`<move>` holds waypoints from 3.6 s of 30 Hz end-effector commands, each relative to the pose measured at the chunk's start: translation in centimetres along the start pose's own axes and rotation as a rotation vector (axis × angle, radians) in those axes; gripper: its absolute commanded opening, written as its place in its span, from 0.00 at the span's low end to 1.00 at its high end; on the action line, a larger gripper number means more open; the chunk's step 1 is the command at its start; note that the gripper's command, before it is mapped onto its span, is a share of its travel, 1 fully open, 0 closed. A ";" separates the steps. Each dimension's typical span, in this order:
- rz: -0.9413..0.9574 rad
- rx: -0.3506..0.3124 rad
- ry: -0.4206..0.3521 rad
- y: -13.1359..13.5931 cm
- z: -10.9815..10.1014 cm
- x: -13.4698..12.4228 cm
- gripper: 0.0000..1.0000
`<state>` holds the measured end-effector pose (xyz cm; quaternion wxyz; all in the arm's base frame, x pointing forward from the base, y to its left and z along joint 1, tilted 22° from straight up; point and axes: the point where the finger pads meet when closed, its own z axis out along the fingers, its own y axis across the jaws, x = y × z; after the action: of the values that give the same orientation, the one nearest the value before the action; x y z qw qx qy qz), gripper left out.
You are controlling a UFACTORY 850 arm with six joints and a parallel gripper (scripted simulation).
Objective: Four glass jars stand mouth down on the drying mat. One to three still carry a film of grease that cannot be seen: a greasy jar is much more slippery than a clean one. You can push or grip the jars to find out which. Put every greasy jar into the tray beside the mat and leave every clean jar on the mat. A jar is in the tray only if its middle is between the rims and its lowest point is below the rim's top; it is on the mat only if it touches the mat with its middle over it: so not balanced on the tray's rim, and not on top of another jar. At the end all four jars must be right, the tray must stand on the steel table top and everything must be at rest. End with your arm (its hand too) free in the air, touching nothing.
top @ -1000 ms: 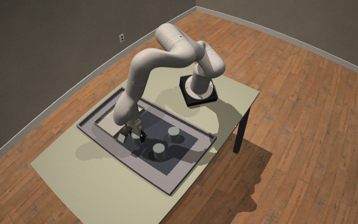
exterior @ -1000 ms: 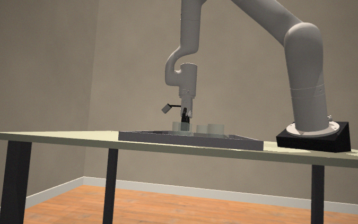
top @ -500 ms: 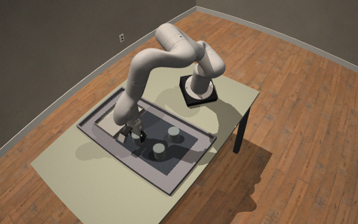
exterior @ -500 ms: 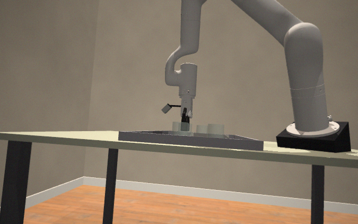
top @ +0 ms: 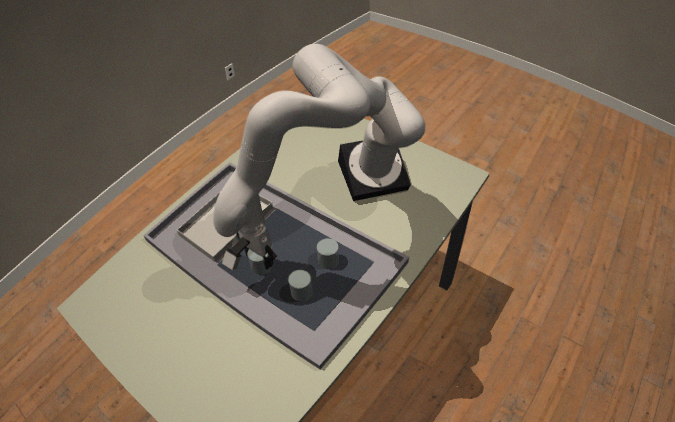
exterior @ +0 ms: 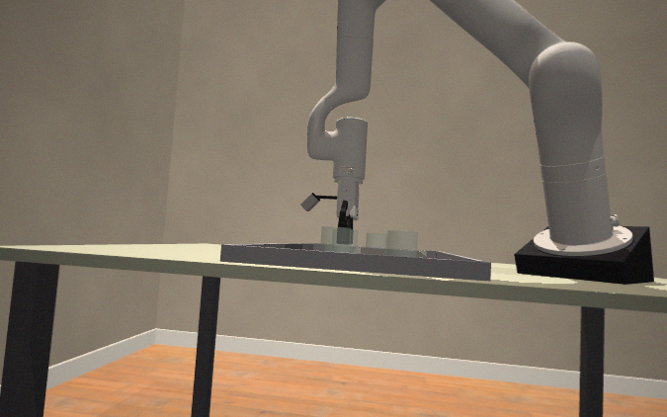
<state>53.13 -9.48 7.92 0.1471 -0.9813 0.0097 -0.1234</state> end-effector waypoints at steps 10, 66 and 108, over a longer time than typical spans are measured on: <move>0.000 -0.001 0.002 0.0 -0.1 0.1 0.87; 0.000 -0.001 0.002 0.0 -0.1 0.1 0.75; 0.000 -0.001 0.002 0.0 -0.1 0.1 0.69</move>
<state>53.13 -9.49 7.92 0.1471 -0.9814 0.0097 -0.1234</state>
